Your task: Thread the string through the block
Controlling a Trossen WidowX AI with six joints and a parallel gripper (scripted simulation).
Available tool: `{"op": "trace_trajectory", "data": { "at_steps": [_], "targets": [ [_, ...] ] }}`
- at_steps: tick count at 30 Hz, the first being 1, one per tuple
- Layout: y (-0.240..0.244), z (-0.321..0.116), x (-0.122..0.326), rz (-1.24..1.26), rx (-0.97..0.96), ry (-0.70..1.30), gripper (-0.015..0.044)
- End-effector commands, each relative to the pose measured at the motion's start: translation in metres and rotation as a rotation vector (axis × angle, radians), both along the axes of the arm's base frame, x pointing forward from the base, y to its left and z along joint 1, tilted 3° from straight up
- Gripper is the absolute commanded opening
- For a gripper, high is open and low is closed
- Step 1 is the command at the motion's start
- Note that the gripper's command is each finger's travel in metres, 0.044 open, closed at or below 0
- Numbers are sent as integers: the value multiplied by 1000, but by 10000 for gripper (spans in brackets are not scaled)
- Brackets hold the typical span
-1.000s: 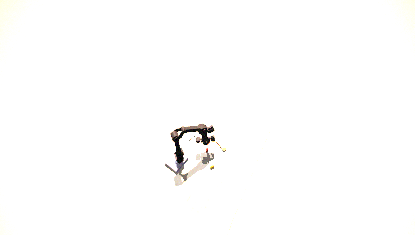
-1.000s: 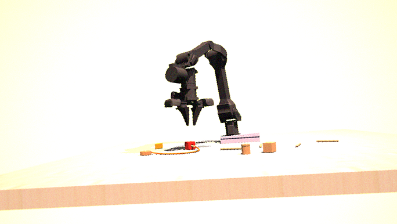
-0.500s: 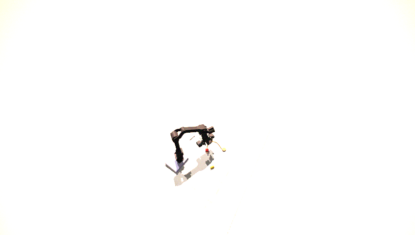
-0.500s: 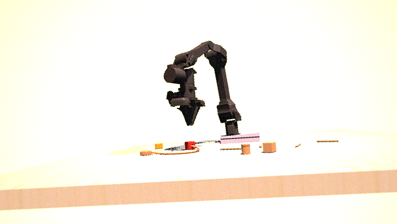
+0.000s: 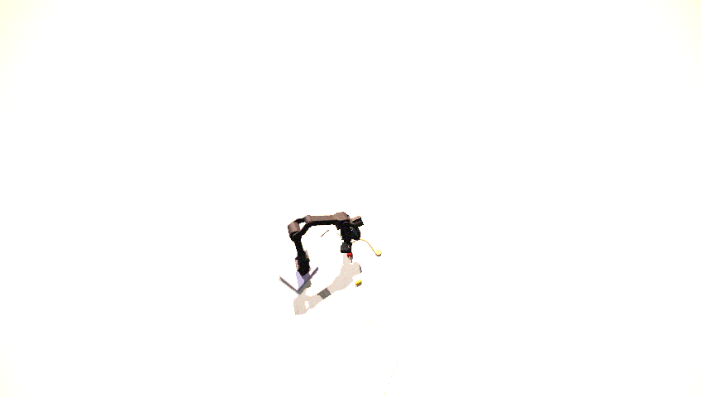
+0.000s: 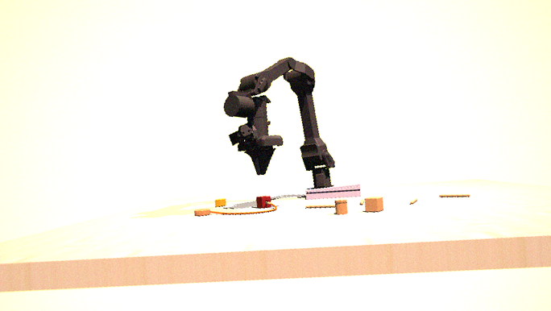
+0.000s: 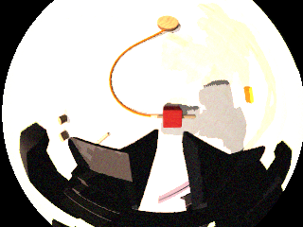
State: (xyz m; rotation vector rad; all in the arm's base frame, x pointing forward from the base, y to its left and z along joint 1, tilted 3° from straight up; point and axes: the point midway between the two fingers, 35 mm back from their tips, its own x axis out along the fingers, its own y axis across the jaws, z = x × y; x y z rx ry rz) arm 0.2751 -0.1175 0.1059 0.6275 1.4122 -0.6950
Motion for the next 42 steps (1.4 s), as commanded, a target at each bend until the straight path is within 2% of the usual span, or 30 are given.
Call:
{"op": "trace_trajectory", "data": {
  "at_steps": [1,17,42],
  "targets": [
    [-12,1,-15,790,-29,60,121],
    [-21,1,-27,1680,-45,124,121],
    [-23,-11,-26,1689,-45,124,121]
  ]
}}
